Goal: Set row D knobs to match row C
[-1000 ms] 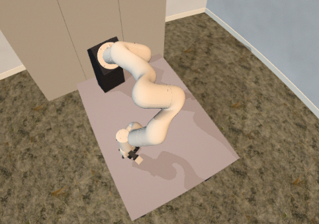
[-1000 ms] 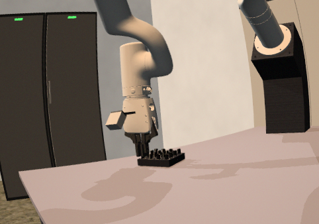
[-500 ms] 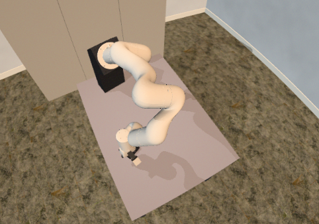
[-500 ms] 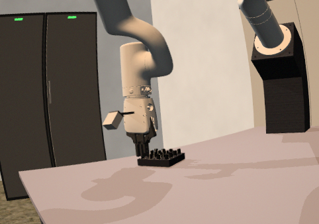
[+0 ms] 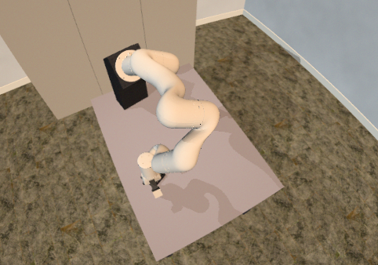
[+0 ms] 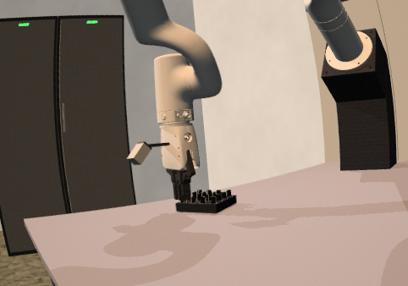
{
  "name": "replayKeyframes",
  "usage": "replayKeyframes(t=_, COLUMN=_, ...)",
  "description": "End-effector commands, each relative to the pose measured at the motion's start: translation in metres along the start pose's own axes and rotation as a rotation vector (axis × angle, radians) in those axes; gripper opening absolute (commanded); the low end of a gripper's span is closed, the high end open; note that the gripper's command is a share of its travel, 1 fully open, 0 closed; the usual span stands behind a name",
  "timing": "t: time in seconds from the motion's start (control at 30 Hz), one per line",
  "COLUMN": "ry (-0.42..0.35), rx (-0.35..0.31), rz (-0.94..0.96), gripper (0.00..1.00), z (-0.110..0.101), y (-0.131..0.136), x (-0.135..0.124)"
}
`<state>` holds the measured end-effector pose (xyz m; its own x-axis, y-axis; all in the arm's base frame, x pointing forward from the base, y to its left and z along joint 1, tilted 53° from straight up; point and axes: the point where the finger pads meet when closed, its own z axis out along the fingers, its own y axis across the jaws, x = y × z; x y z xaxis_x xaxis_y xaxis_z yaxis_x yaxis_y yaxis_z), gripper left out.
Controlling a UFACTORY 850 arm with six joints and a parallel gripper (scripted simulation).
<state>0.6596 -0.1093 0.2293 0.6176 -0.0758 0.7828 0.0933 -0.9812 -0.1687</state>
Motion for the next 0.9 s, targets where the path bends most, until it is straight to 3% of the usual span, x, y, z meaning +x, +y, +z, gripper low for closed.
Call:
replayKeyframes(t=0.0, ry=-0.004, rx=0.004, rz=0.082, gripper=0.08, z=-0.0003, y=0.0002, x=0.0005)
replayKeyframes(t=0.87, ry=-0.005, rx=0.003, rz=0.679, gripper=0.08, z=-0.0003, y=0.0002, x=0.0005)
